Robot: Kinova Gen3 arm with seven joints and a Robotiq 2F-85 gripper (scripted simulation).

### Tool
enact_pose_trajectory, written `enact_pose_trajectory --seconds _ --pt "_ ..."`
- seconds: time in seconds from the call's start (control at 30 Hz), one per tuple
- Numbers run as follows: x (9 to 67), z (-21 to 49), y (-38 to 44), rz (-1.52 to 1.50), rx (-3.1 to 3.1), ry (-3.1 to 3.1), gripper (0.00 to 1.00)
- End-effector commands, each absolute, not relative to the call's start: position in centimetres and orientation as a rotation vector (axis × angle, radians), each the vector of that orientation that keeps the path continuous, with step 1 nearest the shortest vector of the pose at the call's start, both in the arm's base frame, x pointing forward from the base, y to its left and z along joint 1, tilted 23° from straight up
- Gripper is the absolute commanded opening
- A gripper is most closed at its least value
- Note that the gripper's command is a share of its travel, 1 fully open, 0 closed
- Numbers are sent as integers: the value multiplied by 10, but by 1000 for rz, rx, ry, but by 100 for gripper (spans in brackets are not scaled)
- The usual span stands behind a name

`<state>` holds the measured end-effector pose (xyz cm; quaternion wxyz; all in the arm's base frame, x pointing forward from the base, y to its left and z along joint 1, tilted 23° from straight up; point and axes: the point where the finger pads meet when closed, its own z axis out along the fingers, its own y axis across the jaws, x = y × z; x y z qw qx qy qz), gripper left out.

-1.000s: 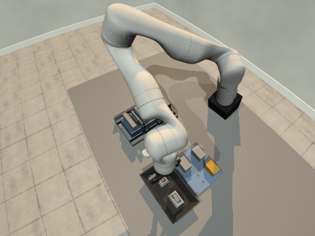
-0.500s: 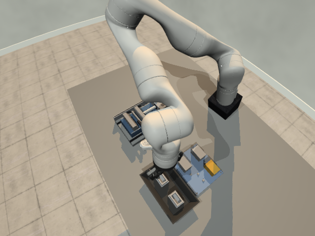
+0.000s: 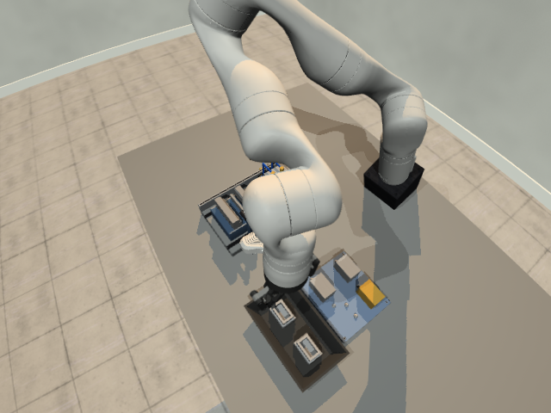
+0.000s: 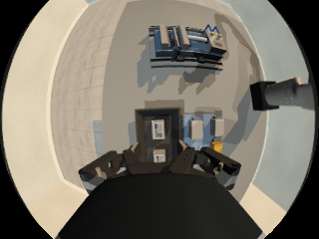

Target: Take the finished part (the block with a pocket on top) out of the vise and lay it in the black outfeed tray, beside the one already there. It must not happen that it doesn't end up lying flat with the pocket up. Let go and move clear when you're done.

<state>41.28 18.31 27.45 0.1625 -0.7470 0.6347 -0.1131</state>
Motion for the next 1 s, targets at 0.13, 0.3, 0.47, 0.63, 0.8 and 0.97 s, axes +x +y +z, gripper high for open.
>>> enact_pose_trajectory --seconds 0.13,0.3,0.47,0.63,0.8,0.97 --pt "413 276 182 -326 -2127 1813 0" --pt "413 276 182 -326 -2127 1813 0" --pt "413 276 182 -326 -2127 1813 0" --pt "413 276 182 -326 -2127 1813 0" --pt "413 276 182 -326 -2127 1813 0" --pt "413 276 182 -326 -2127 1813 0"
